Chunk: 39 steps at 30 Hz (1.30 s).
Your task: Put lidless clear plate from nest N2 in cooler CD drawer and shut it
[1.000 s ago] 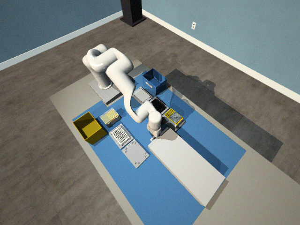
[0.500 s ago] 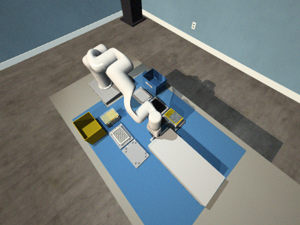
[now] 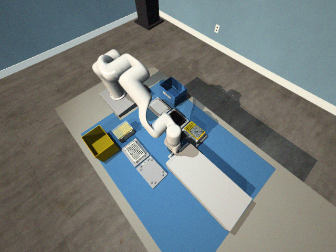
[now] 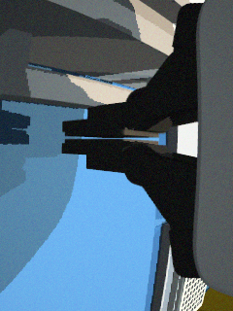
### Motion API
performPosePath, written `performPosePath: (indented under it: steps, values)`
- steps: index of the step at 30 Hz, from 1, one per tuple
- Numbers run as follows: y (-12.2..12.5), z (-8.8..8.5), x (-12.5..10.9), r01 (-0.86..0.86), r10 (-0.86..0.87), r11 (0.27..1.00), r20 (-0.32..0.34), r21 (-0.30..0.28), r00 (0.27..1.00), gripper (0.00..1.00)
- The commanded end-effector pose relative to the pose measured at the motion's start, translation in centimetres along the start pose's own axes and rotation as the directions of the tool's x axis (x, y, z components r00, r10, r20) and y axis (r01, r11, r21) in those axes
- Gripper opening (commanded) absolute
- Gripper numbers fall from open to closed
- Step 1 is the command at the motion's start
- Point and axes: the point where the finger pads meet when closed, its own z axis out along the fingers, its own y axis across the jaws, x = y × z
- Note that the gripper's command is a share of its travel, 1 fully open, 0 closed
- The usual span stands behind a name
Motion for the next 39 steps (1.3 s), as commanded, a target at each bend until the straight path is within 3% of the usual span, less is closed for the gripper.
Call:
performPosePath:
  steps: [1,39]
  values:
    - [0.7,-0.4,0.0,0.000,0.000,1.000,-0.001,-0.027,1.000,0.00]
    - [-4.8,-0.2,0.0,0.000,0.000,1.000,-0.001,-0.026,1.000,0.00]
